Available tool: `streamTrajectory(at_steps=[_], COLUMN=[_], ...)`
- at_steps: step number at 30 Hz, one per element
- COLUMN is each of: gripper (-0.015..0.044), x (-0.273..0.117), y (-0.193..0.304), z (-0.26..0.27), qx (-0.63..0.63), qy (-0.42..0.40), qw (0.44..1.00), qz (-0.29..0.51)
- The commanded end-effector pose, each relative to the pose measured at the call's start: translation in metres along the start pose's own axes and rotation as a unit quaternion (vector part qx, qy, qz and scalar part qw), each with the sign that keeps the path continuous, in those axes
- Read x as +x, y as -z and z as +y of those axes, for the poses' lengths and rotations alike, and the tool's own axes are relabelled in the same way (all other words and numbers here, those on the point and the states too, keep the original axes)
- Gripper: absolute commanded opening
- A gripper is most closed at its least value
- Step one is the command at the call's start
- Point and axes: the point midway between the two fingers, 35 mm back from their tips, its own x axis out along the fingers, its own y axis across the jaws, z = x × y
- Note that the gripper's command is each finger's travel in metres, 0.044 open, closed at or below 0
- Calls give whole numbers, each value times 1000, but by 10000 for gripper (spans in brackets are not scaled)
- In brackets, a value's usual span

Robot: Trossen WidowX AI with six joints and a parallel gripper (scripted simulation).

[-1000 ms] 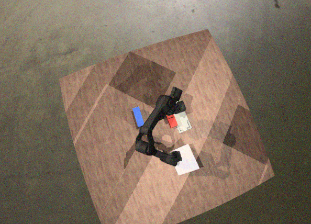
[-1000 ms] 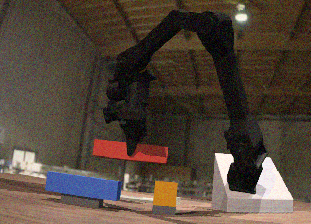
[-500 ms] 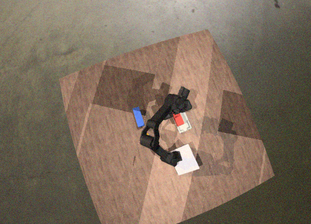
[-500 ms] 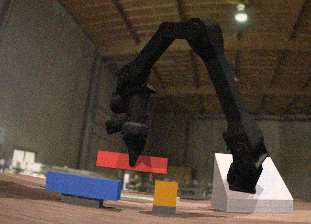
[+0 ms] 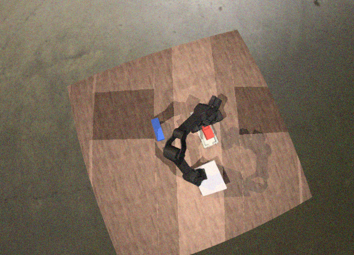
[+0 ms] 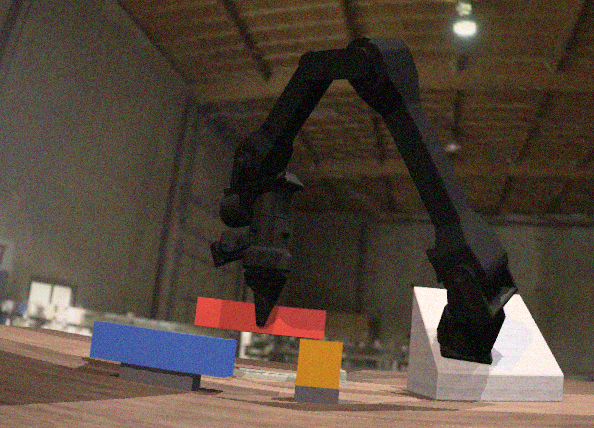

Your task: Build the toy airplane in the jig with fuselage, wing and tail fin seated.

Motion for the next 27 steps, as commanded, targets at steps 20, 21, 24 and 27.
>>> streamTrajectory(at_steps=[20, 21, 24, 27], gripper=[195, 195, 195, 195], x=[5, 6, 11, 16], y=[2, 1, 1, 1], z=[-4, -4, -4, -4], qx=[-2, -2, -2, -2], qy=[2, 2, 2, 2], qw=[1000, 1000, 1000, 1000], qz=[0, 0, 0, 0])
